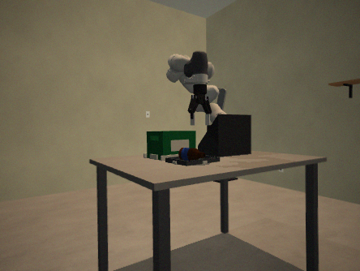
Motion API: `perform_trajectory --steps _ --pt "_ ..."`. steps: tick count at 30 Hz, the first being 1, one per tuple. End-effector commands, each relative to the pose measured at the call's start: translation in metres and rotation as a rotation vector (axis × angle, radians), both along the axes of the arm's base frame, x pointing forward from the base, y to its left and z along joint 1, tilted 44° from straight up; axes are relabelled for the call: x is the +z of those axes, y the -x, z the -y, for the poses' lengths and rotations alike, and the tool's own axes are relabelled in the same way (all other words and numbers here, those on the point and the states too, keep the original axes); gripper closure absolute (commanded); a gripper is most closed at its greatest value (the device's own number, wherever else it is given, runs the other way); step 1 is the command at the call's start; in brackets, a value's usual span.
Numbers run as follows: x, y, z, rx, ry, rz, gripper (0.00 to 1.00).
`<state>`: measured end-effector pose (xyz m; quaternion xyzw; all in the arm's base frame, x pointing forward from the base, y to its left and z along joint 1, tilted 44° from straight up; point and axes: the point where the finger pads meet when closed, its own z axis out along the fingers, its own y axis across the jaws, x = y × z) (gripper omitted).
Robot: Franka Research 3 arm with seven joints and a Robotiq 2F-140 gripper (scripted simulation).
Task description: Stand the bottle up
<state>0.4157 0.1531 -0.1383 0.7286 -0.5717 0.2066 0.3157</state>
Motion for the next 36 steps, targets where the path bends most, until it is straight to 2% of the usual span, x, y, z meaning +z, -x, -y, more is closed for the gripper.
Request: perform_trajectory --steps 1,16,17,36 --pt "0.0015 -0.0034 0.0017 0.04 -0.004 -0.029 0.0" --pt "0.0015 -0.0034 0.0017 0.04 -0.004 -0.029 0.0" --pt "0.0015 -0.0034 0.0017 0.04 -0.004 -0.029 1.0" --pt "0.0015 -0.0034 0.0017 0.04 -0.004 -0.029 1.0"
